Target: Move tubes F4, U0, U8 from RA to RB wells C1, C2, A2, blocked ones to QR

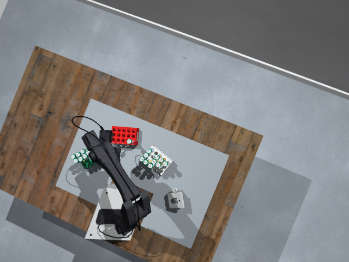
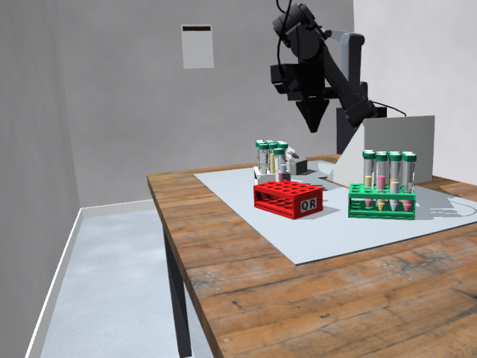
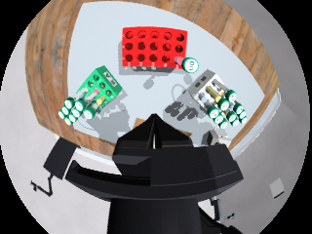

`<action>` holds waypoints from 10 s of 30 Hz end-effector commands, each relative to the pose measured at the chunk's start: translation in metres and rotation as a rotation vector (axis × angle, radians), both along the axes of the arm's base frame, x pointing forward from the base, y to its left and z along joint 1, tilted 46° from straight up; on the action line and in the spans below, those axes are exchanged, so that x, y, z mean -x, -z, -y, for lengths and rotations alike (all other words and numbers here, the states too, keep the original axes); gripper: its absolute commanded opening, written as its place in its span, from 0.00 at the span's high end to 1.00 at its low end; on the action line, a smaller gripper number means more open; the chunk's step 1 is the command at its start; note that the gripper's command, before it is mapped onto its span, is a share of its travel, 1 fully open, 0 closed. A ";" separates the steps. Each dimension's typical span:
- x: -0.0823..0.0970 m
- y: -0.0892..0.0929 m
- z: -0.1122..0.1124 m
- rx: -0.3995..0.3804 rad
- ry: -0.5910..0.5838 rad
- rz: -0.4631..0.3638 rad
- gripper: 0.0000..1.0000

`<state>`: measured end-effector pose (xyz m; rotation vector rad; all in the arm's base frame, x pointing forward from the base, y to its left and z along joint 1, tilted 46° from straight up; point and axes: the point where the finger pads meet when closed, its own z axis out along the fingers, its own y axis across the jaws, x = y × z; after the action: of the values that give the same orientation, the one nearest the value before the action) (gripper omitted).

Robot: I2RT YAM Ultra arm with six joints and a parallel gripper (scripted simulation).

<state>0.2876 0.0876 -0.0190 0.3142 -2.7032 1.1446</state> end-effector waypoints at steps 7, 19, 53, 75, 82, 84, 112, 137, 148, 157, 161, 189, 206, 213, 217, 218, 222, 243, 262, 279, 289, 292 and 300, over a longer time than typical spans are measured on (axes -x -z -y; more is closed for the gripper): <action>-0.010 -0.007 -0.016 -0.029 0.069 0.162 1.00; -0.009 -0.007 -0.016 -0.007 0.302 0.397 1.00; -0.008 -0.008 -0.015 0.060 0.941 1.034 1.00; -0.008 -0.008 -0.015 0.059 0.940 1.033 1.00; -0.008 -0.008 -0.015 0.059 0.940 1.033 1.00; -0.008 -0.008 -0.015 0.059 0.940 1.033 1.00; -0.009 -0.045 0.030 0.096 0.911 1.007 1.00; -0.009 -0.045 0.029 0.096 0.913 1.009 1.00; -0.007 -0.050 0.042 0.114 0.926 1.003 1.00; -0.006 -0.075 0.067 0.115 0.926 1.002 1.00; -0.006 -0.082 0.068 0.105 0.908 1.001 1.00; -0.006 -0.081 0.068 0.107 0.909 1.001 1.00; 0.000 -0.101 0.093 0.116 0.926 1.001 1.00; 0.005 -0.118 0.109 0.116 0.927 1.000 1.00; 0.005 -0.119 0.104 0.106 0.909 1.000 1.00; 0.005 -0.119 0.104 0.106 0.908 1.000 1.00; 0.005 -0.119 0.104 0.106 0.908 1.000 1.00; 0.005 -0.119 0.104 0.106 0.910 1.001 1.00; 0.016 -0.138 0.127 0.117 0.927 0.999 1.00; 0.022 -0.155 0.137 0.106 0.910 0.999 1.00; 0.022 -0.156 0.137 0.105 0.912 1.002 1.00; 0.022 -0.156 0.137 0.105 0.912 1.002 1.00; 0.022 -0.156 0.137 0.105 0.912 1.002 1.00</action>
<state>0.2698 -0.0512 0.1307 -1.7881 -2.7427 1.2198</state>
